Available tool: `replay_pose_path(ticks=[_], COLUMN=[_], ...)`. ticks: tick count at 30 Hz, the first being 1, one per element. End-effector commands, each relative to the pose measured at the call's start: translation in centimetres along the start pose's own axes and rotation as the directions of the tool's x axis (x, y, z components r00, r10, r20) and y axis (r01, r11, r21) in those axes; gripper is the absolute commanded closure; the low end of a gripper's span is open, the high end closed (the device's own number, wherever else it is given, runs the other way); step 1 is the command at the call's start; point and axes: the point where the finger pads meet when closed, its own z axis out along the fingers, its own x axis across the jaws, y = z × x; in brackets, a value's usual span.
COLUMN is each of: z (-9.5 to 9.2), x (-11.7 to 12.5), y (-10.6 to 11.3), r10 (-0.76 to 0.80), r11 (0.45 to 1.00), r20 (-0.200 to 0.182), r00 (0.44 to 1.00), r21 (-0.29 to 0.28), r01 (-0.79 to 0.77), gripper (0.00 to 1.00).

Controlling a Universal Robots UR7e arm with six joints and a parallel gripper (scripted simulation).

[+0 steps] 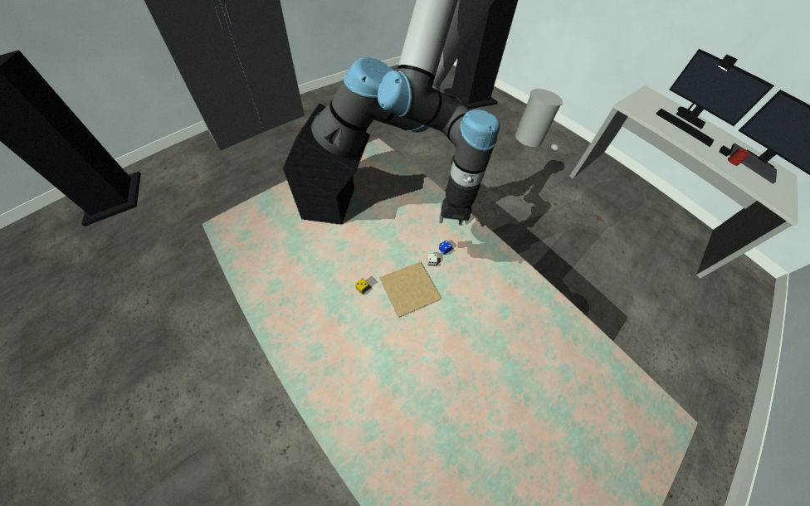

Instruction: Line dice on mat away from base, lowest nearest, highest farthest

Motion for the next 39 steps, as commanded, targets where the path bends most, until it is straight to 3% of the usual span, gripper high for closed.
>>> replay_pose_path(ticks=[1,6,11,17,39], z=[0.0,0.0,0.3,0.4,0.4], x=[0.0,-0.1,-2.2,-3.5,-3.5], y=[0.0,0.2,3.8,5.7,5.7], r10=[0.000,-0.002,-0.026,-0.038,-0.054], r11=[1.000,1.000,1.000,0.999,0.999], r20=[0.000,0.000,0.002,0.000,0.000], r00=[1.000,1.000,1.000,0.999,0.999], r21=[0.000,0.000,0.000,0.000,0.000], r01=[0.000,0.002,0.026,0.038,0.054], gripper=[0.00,0.00,0.00,0.00,0.00])
